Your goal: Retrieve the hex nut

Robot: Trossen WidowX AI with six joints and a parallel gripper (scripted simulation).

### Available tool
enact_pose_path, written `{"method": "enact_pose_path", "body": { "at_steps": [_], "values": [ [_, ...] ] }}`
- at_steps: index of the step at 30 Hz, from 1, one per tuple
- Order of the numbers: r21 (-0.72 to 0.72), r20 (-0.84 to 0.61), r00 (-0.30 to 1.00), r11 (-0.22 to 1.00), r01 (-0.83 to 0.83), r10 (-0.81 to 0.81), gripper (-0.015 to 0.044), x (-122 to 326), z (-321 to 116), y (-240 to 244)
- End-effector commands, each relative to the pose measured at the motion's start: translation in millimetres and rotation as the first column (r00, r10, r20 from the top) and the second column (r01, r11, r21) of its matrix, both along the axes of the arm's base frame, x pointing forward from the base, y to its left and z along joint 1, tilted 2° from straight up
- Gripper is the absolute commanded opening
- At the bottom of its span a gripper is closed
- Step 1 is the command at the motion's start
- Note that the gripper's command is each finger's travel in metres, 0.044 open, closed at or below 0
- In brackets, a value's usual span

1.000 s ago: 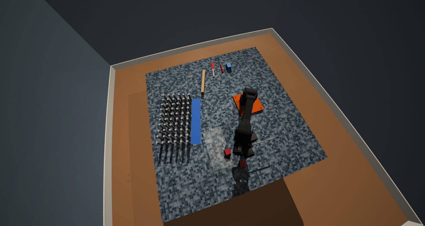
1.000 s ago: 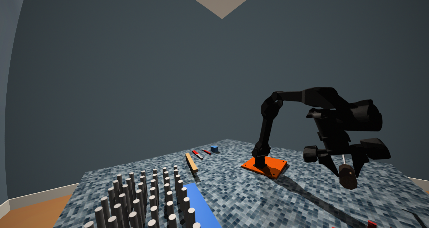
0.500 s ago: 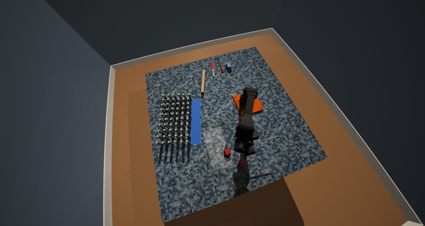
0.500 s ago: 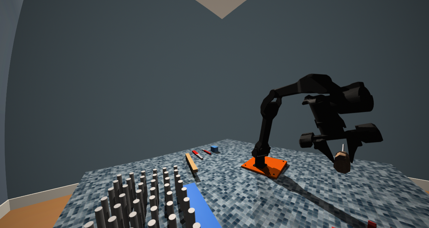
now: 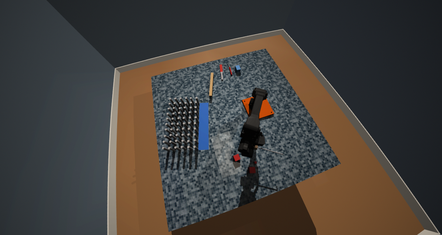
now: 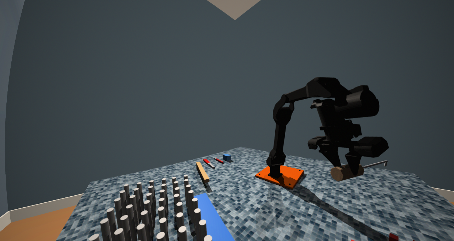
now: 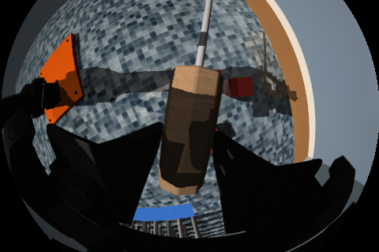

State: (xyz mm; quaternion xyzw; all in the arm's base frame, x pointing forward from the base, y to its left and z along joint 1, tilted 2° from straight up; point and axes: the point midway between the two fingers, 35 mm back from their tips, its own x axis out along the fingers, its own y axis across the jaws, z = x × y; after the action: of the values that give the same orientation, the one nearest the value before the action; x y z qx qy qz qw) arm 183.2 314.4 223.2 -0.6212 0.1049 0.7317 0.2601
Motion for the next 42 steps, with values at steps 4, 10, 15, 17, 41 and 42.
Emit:
{"method": "enact_pose_path", "body": {
  "at_steps": [4, 10, 15, 17, 41, 42],
  "values": [
    [-0.061, -0.003, 0.964, 0.963, 0.264, -0.265, 0.0, 12.5, -1.0, -20.5],
    [-0.096, 0.008, 0.89, 0.885, 0.455, -0.456, 0.0, 21.4, -1.1, -35.9],
    [-0.117, 0.023, 0.799, 0.792, 0.6, -0.601, 0.0, 28.3, -1.2, -49.0],
    [-0.123, 0.031, 0.755, 0.747, 0.653, -0.655, 0.0, 30.9, -1.2, -54.3],
    [-0.089, 0.114, 0.033, 0.023, 0.996, -0.993, 0.0, 55.4, 0.7, -119.7],
    [-0.085, 0.115, -0.002, -0.012, 0.996, -0.993, 0.0, 56.1, 0.8, -122.5]
  ]
}}
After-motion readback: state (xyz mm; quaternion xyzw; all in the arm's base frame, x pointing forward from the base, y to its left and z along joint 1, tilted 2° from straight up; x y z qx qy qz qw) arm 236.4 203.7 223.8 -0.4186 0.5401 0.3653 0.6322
